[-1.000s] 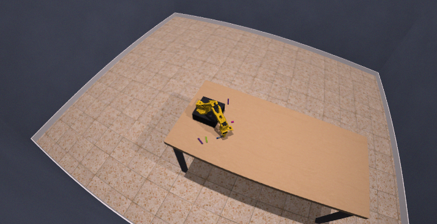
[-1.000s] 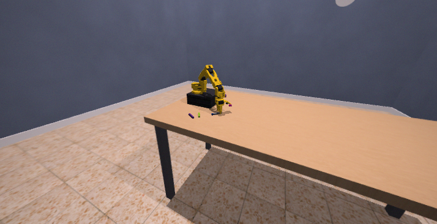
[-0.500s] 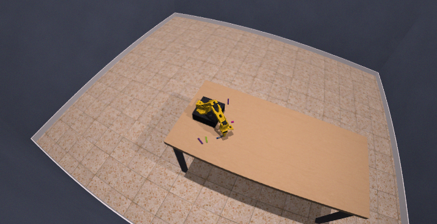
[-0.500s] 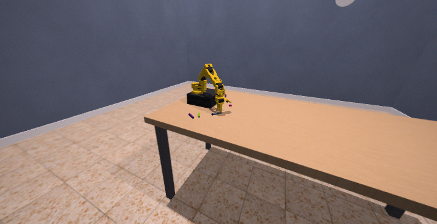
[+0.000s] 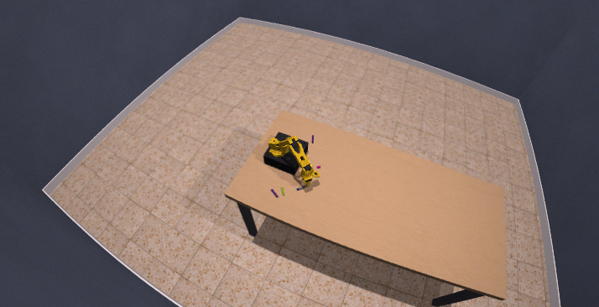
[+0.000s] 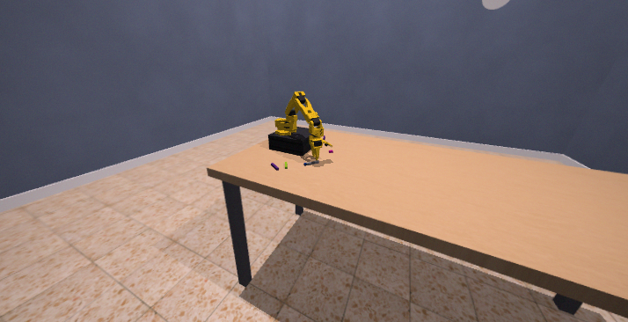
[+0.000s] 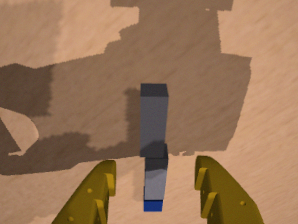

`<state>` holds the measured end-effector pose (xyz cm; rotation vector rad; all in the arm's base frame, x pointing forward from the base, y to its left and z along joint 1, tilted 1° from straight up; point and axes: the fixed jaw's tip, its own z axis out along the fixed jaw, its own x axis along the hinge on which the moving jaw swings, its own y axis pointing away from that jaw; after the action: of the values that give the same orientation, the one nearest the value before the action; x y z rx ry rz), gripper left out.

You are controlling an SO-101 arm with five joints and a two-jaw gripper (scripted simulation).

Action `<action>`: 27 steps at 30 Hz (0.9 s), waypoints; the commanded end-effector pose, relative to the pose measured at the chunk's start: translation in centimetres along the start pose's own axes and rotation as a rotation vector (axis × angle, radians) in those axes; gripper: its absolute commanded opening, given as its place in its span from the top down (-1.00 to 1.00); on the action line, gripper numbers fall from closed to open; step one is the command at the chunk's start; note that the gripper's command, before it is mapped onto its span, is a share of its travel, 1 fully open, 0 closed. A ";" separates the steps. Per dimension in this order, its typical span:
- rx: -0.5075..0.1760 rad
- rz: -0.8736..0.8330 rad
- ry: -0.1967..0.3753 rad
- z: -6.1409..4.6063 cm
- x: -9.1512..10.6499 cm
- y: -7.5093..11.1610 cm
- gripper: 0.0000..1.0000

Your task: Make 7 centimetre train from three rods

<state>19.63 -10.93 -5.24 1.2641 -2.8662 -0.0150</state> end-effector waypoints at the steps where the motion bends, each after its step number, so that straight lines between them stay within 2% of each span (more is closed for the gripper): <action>1: 0.003 0.000 -0.002 -0.9 0.0 0.0 0.65; 13: 0.003 0.000 -0.002 -2.8 0.0 0.1 0.65; 27: 0.003 0.000 -0.002 -2.9 0.0 0.1 0.65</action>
<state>19.48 -10.84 -2.85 1.2617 -2.8606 -0.0277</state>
